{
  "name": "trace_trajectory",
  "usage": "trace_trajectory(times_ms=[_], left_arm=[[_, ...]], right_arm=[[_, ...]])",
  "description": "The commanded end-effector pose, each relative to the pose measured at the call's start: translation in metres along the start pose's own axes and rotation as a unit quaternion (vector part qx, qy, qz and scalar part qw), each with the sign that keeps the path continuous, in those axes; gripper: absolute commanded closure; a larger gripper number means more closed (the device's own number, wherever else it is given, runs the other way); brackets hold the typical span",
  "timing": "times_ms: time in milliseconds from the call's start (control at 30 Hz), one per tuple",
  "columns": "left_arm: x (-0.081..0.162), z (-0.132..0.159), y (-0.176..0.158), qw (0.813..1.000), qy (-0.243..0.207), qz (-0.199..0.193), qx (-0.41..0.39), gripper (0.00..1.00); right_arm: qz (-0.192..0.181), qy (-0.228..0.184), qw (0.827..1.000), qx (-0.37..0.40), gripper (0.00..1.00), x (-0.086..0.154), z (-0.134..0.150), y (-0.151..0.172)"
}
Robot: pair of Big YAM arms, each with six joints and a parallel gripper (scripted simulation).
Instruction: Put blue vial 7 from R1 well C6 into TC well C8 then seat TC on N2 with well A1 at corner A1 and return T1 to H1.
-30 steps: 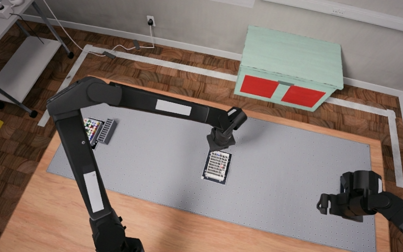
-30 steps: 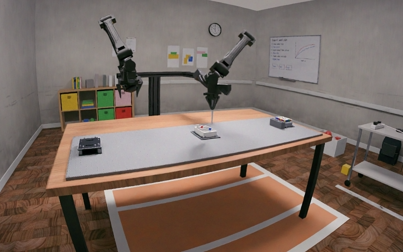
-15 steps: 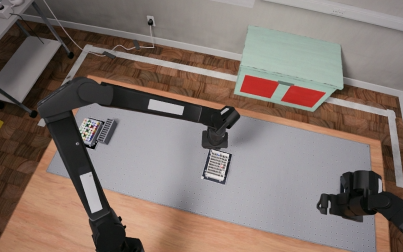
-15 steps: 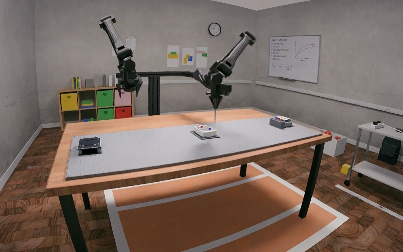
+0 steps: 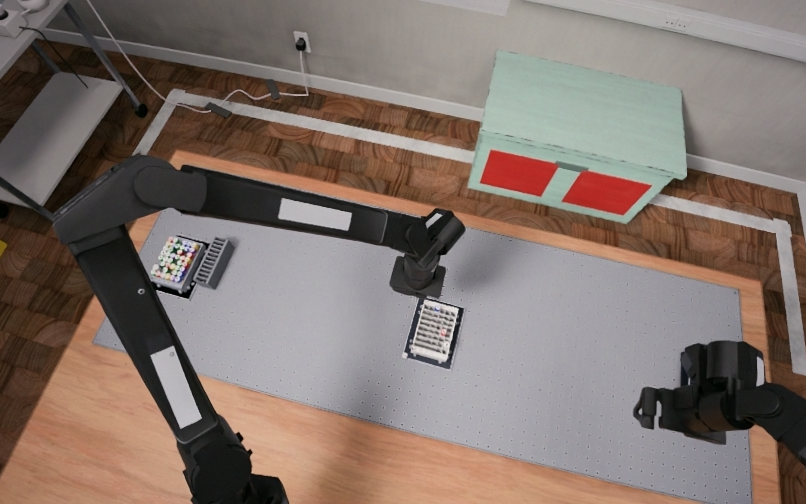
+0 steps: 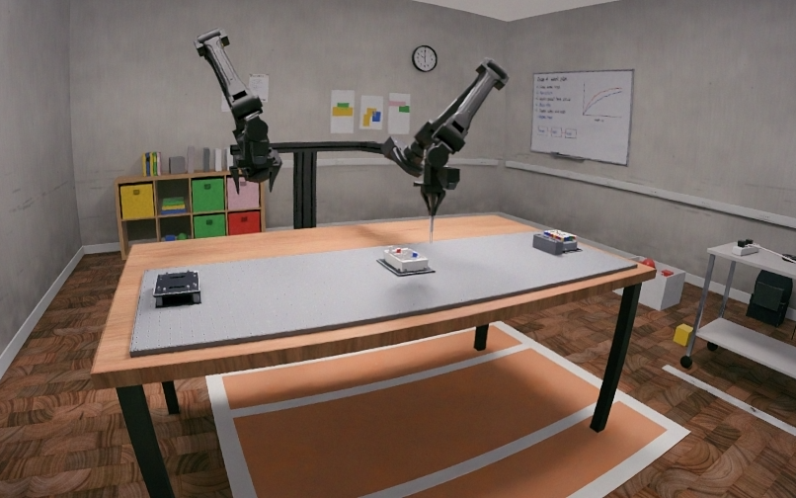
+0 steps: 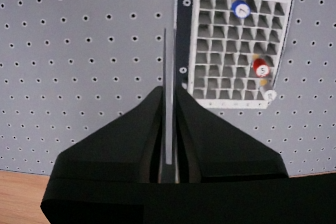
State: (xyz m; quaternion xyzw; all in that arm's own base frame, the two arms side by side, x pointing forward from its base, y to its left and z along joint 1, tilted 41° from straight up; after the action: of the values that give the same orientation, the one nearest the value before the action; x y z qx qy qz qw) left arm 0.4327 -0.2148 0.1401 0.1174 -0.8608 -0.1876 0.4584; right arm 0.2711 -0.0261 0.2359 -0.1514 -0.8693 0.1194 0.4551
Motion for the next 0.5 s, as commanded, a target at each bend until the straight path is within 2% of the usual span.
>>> trace_trajectory(times_ms=[0,467], left_arm=[[-0.002,-0.006,0.019,1.000,-0.006,-0.001,0.007,0.93],[-0.001,-0.003,0.039,1.000,-0.006,-0.001,0.006,0.93]], right_arm=[[0.000,-0.011,1.000,-0.007,0.00,0.005,-0.009,-0.002],[0.000,-0.011,1.000,-0.007,0.00,0.005,-0.009,-0.002]])
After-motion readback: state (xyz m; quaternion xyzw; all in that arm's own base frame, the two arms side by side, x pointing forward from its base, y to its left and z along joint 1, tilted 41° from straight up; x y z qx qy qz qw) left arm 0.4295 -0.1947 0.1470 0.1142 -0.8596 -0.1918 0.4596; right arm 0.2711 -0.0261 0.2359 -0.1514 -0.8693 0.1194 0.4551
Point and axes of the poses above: on each arm, the point where the finger pads meet when closed, its own x axis back along the fingers, its own y axis across the jaws, z = x × y, the point moved 7 cm from there along x, back along the fingers, and after that the axes turned 3 degrees about -x, right-handed, at the moved point
